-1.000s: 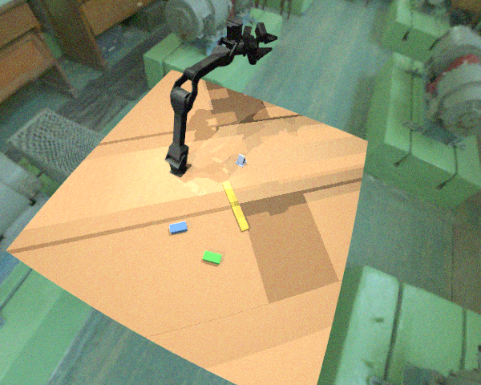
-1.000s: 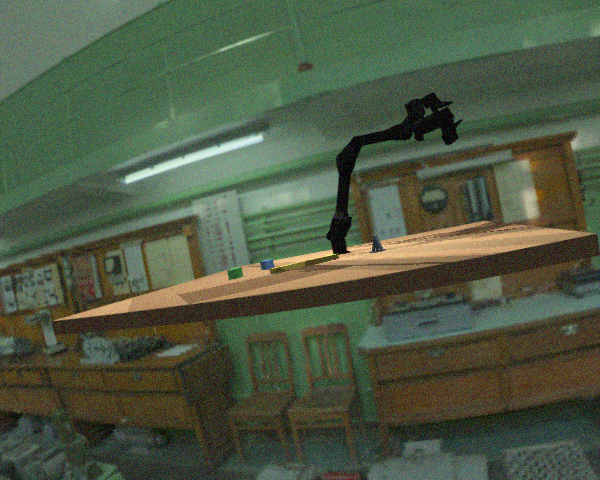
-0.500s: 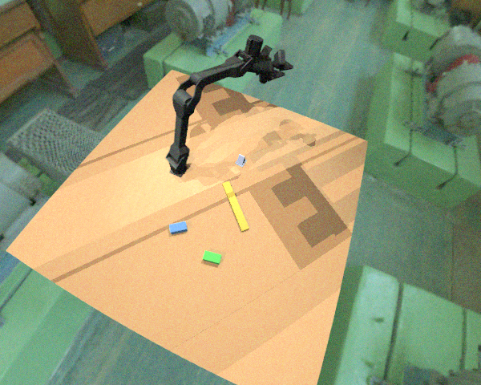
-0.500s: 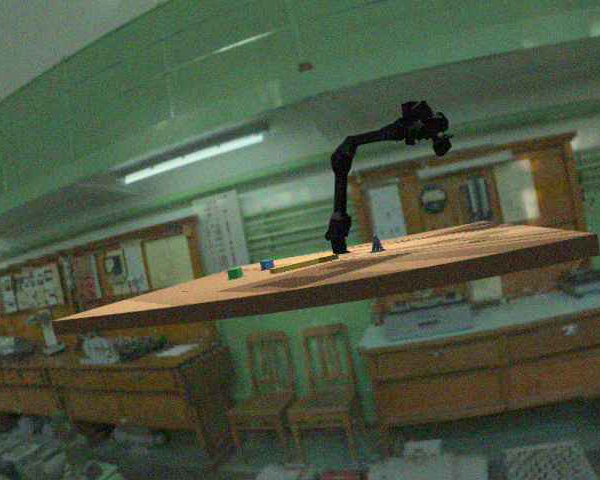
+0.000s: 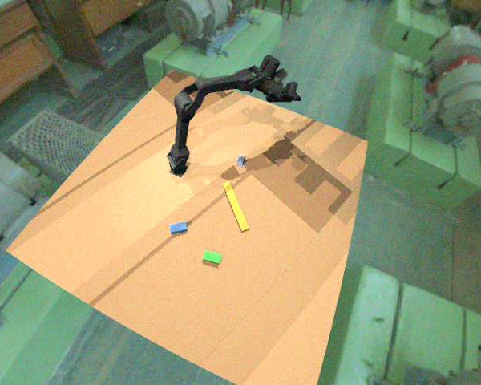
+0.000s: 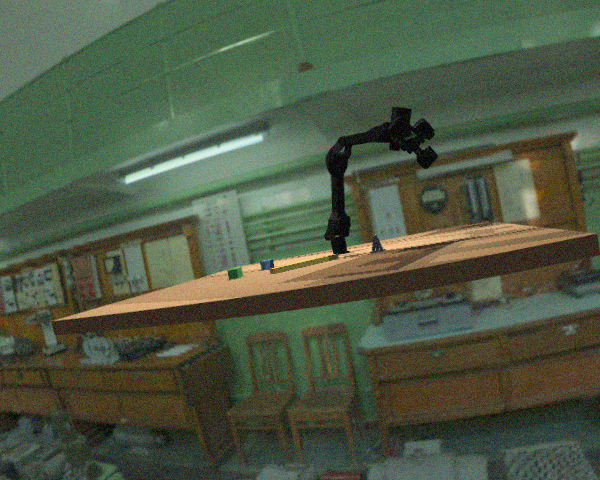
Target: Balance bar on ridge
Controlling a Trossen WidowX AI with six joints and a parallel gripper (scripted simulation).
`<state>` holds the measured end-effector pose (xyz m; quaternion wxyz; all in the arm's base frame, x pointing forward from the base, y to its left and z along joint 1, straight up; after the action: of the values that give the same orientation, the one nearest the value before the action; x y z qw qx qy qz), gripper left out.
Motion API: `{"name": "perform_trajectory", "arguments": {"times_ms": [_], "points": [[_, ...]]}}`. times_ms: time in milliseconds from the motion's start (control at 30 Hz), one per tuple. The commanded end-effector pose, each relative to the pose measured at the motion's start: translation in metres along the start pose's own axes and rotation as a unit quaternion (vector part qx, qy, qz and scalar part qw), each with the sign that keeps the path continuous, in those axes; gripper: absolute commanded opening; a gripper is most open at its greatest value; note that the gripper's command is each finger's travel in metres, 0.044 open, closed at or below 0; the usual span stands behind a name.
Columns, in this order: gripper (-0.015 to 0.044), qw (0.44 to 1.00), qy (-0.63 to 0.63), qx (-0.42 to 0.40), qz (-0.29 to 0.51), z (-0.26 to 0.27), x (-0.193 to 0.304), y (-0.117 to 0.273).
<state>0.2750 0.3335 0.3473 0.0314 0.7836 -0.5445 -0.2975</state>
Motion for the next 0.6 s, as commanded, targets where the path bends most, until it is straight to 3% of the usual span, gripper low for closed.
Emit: {"name": "perform_trajectory", "arguments": {"times_ms": [0,567], "points": [[0.0315,0.999,-0.030,-0.017,0.027,-0.003,0.021,-0.008],[0.0315,0.961,-0.204,-0.070,0.170,-0.020,0.127,-0.025]]}}
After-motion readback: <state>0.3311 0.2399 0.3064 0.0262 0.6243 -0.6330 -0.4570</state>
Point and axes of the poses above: the point midway between the two fingers, 35 mm back from their tips, its own y axis back along the fingers, its own z axis across the jaws, x = y × z, the point moved 10 cm from there along y, back along the fingers, and after that the axes turned 15 degrees about y, right-handed, at the moved point
